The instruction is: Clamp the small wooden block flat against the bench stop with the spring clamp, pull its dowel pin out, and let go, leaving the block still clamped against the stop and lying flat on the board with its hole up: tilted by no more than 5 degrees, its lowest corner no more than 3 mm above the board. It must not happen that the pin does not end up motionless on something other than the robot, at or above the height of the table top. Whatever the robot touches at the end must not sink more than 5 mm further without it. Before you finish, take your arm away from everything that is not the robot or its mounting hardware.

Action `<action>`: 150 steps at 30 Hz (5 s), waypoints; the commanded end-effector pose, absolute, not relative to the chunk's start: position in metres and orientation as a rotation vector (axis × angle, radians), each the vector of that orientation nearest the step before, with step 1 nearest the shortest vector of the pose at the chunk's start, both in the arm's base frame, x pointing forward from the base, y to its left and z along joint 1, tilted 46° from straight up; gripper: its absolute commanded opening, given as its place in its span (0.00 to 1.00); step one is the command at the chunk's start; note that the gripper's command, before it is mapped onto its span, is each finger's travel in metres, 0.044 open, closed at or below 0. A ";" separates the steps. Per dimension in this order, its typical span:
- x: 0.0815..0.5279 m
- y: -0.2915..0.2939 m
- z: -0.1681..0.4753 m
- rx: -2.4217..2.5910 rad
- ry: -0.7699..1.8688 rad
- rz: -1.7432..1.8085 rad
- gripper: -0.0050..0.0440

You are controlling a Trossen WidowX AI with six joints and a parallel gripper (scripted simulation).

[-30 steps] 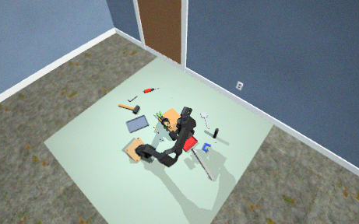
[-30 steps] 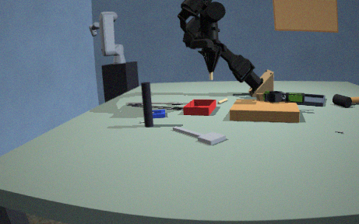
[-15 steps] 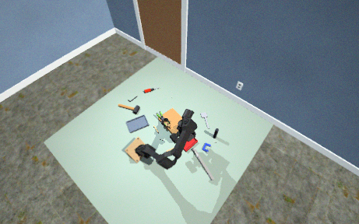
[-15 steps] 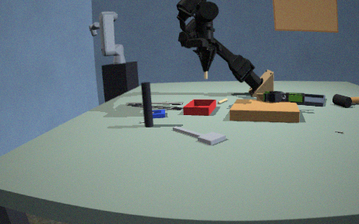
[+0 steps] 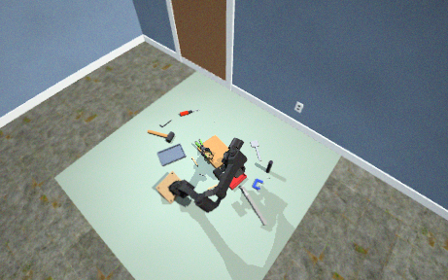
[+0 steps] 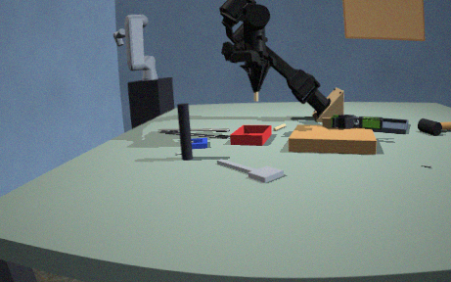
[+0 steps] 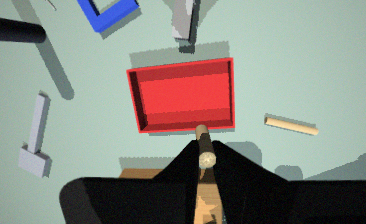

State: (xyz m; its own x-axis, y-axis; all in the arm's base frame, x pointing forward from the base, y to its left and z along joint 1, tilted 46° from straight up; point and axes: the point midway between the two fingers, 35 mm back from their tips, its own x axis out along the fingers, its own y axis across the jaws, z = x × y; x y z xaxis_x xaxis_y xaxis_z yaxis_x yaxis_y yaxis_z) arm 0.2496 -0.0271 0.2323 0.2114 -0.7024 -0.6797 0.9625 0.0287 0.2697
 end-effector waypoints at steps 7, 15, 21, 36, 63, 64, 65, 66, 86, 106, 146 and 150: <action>0.250 -0.035 0.223 0.770 0.428 -1.357 0.10; 0.252 -0.042 0.217 0.759 0.441 -1.365 0.10; 0.253 -0.047 0.212 0.751 0.451 -1.372 0.10; 0.254 -0.058 0.201 0.733 0.472 -1.384 0.10; 0.255 -0.077 0.185 0.705 0.505 -1.403 0.10; 0.255 -0.077 0.185 0.705 0.505 -1.403 0.10; 0.255 -0.077 0.184 0.705 0.505 -1.403 0.10; 0.255 -0.077 0.184 0.705 0.505 -1.403 0.10; 0.258 -0.087 0.173 0.704 0.505 -1.403 0.10; 0.260 -0.093 0.167 0.703 0.505 -1.404 0.10; 0.260 -0.095 0.166 0.703 0.505 -1.404 0.10; 0.260 -0.095 0.165 0.703 0.505 -1.404 0.10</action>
